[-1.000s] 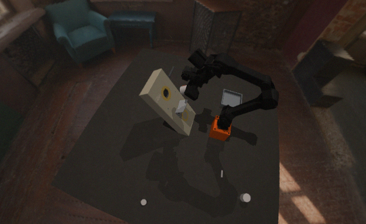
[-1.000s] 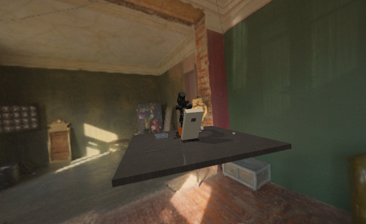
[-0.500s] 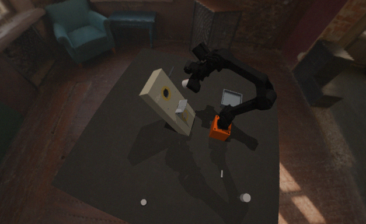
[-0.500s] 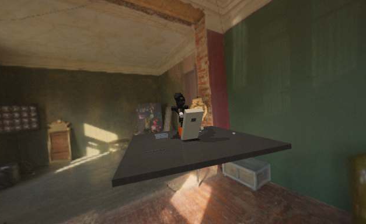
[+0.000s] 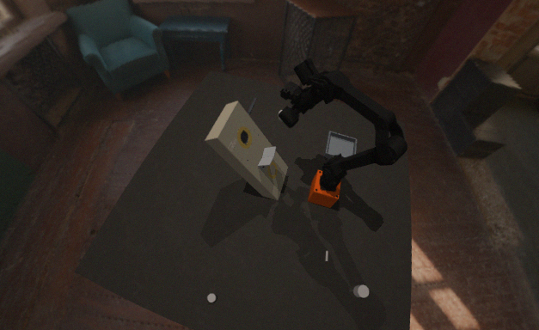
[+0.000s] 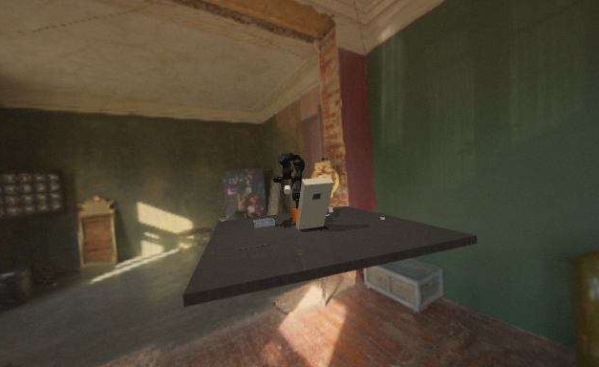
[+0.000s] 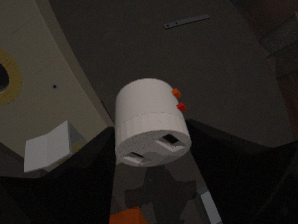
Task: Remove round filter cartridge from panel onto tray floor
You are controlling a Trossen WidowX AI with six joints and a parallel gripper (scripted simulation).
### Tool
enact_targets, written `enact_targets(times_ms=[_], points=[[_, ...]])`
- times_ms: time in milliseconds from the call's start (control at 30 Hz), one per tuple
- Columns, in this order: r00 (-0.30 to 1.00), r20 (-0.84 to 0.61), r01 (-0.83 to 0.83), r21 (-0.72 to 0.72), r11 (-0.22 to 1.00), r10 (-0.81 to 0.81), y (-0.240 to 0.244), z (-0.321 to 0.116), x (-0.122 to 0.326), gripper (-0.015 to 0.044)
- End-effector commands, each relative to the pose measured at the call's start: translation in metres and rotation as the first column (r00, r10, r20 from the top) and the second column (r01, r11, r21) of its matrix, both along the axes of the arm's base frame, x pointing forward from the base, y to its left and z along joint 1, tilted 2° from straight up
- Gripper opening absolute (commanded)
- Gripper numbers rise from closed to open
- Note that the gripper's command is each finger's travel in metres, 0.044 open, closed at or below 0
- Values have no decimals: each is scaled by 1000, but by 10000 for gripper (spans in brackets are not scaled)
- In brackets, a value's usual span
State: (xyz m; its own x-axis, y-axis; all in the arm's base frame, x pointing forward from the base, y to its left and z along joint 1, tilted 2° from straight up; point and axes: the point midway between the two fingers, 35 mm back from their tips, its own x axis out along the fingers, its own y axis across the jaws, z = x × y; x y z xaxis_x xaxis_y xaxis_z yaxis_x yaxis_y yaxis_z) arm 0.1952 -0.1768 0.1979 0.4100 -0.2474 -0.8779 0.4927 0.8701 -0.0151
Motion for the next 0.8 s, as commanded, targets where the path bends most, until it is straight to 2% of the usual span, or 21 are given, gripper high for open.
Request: enact_targets(times_ms=[0, 367, 767], points=[[992, 2, 127, -7, 992, -127, -18, -1, -16, 0], [903, 10, 430, -18, 903, -430, -55, -5, -64, 0], [707, 27, 707, -30, 707, -706, -82, -8, -123, 0]])
